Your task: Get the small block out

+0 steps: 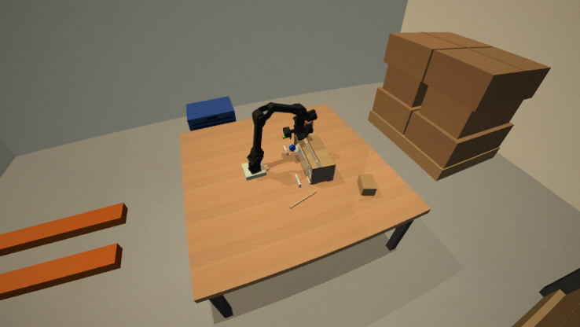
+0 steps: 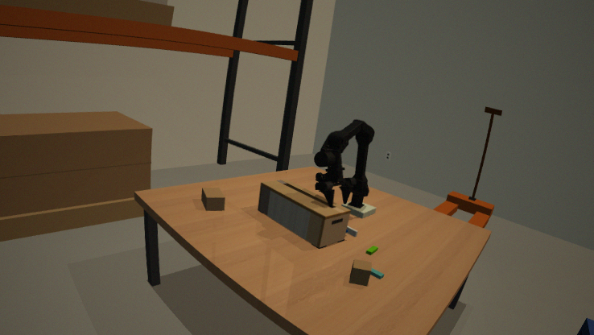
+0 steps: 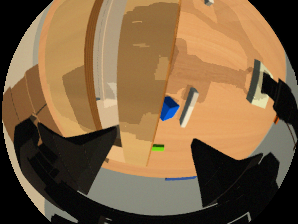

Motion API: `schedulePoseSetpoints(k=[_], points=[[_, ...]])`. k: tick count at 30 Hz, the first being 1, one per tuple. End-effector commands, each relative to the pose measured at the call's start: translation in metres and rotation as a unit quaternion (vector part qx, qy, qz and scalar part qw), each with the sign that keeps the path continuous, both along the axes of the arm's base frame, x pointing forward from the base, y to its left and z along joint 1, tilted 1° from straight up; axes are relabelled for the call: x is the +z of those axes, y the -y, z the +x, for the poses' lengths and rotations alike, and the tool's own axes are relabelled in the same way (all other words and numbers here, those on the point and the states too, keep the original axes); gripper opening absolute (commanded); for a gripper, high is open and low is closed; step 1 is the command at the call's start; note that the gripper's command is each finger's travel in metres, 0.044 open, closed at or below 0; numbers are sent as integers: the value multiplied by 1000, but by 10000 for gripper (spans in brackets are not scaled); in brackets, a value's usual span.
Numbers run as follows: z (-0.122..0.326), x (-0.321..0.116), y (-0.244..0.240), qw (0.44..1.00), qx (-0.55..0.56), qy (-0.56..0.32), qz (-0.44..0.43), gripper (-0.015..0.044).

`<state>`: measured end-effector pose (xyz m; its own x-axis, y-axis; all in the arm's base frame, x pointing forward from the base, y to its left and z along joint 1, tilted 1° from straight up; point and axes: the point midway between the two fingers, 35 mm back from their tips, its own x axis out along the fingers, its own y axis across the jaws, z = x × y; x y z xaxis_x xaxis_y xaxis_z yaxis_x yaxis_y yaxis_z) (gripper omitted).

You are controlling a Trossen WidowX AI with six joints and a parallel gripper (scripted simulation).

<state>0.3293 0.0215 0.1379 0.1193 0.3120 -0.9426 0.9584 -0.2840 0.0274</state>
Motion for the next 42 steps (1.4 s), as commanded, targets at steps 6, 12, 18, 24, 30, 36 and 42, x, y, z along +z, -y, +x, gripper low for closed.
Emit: schedulePoseSetpoints(k=[6,12,18,24,30,36,42], points=[[0,22,0,1000,-1,11,-1,400],[1,30,-8,995,78,59,-15,321],[-4,28,-17,909,378,144,-99,285],[-9,27,-26,723,642,196,-167,285],[-13,27,-33,460,838,209,-209,285],[-16,27,-38,268,917,197,-219,285],[-19,28,-43,67,959,170,-216,285]])
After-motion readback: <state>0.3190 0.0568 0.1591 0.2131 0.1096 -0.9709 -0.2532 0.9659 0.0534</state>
